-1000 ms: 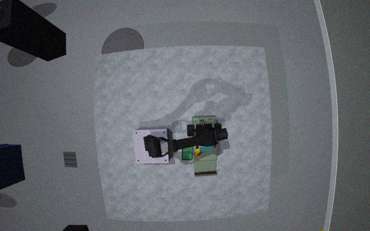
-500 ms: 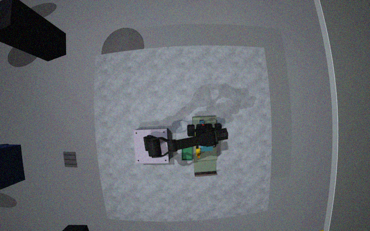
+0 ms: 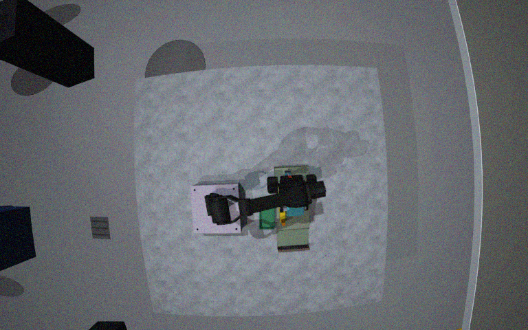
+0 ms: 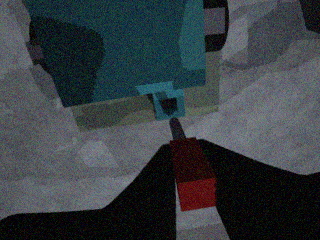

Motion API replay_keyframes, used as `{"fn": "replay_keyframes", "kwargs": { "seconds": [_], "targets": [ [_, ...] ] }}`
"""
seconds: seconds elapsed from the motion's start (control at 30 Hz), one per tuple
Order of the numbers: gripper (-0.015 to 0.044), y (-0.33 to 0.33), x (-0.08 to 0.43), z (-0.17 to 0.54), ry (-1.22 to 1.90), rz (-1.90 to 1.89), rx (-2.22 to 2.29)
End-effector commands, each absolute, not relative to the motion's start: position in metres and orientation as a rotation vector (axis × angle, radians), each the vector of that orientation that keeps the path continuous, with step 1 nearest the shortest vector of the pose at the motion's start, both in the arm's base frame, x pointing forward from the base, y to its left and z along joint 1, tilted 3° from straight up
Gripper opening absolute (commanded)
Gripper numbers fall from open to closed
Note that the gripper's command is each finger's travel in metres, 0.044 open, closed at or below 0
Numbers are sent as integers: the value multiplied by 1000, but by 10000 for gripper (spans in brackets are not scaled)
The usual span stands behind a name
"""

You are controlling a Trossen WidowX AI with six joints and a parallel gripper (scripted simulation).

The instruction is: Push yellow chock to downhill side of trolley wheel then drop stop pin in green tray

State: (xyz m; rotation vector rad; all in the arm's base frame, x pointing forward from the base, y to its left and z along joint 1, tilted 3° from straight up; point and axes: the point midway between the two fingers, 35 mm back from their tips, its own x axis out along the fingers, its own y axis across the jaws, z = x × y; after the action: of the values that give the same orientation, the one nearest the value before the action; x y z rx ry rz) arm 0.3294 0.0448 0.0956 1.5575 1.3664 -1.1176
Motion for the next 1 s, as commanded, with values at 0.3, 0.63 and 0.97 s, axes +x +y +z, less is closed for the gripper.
{"fn": "replay_keyframes", "kwargs": {
  "seconds": [0.3,0.63,0.97],
  "targets": [
    [0,65,333,101,1360,-1107,1567],
    [0,70,324,102,1361,-1107,1567],
    [0,75,293,99,1364,-1110,1567]
  ]
}}
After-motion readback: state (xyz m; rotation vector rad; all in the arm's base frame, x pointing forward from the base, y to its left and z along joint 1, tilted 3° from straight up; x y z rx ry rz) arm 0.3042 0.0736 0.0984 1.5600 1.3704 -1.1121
